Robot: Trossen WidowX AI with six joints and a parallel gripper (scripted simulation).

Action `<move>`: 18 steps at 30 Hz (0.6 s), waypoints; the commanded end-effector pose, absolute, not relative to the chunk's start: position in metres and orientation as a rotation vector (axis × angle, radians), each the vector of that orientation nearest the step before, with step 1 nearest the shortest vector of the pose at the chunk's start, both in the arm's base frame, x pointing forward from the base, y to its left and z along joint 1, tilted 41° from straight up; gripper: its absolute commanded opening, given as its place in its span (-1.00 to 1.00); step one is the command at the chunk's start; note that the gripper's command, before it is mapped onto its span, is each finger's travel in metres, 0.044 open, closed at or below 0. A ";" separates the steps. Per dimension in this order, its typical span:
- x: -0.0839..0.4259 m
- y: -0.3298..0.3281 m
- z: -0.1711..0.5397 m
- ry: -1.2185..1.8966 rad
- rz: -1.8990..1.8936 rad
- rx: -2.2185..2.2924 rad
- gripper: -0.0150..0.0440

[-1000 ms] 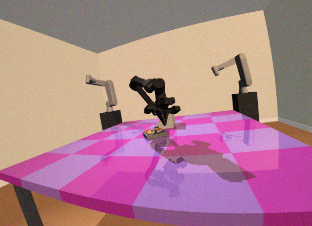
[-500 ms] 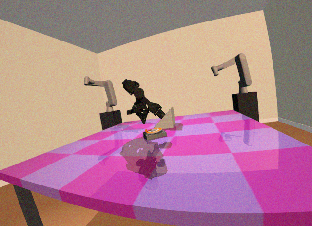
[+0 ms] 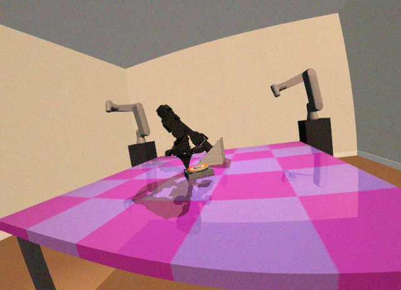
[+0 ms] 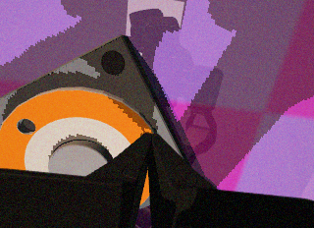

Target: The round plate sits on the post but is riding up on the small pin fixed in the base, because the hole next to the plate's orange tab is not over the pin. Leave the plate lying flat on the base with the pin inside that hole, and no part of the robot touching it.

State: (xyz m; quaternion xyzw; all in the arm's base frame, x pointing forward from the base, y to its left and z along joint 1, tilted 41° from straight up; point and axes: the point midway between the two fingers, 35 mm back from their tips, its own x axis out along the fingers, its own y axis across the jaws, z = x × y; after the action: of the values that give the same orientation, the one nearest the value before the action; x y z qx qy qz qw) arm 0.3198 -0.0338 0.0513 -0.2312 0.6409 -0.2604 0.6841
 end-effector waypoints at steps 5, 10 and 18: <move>0.316 -0.036 0.052 1.431 -0.580 -0.527 -0.49; 0.310 -0.039 0.054 1.431 -0.580 -0.528 -0.49; 0.299 -0.041 0.054 1.432 -0.580 -0.528 -0.49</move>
State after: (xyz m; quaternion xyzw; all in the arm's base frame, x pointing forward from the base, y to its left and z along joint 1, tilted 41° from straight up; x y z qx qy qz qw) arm 0.3054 -0.0386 0.0539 -0.2328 0.6371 -0.2579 0.6881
